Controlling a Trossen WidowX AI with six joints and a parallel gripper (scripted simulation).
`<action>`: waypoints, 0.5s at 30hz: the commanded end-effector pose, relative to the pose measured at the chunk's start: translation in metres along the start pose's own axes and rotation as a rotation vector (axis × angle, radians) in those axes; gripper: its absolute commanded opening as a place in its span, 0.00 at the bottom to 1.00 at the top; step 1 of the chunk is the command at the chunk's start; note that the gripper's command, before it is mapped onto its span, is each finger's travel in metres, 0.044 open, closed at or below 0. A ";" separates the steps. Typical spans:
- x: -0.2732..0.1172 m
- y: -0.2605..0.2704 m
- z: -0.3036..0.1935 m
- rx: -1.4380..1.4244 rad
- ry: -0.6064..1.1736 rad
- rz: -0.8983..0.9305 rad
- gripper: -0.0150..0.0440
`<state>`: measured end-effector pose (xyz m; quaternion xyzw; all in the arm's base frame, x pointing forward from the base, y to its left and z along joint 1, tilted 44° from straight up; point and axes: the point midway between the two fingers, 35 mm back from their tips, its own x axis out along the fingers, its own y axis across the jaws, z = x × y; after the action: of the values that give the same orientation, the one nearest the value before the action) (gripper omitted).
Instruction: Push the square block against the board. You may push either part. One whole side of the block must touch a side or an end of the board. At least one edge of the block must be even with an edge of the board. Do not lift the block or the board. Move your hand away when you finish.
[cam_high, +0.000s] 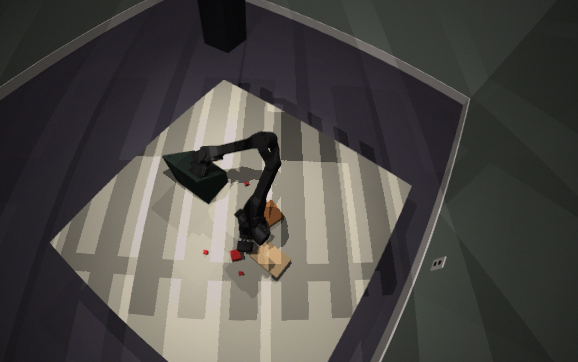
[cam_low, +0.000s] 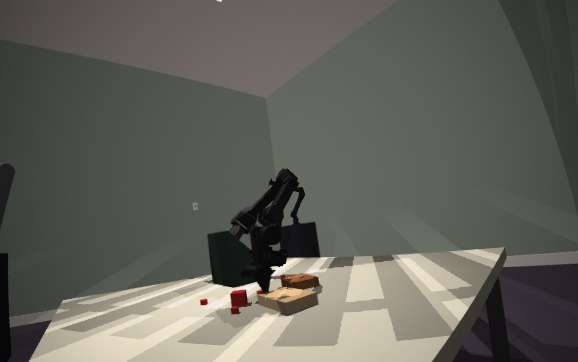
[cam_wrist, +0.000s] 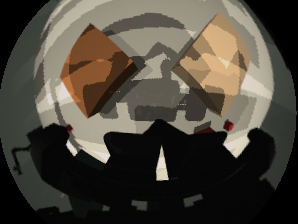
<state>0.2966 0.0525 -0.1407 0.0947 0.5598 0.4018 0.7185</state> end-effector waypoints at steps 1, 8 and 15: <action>0.001 0.000 -0.007 0.000 0.000 0.002 0.25; 0.000 -0.001 -0.017 0.000 0.001 0.002 0.25; 0.000 -0.002 -0.027 0.000 0.002 0.001 0.25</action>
<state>0.2795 0.0450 -0.1490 0.0965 0.5588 0.4025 0.7186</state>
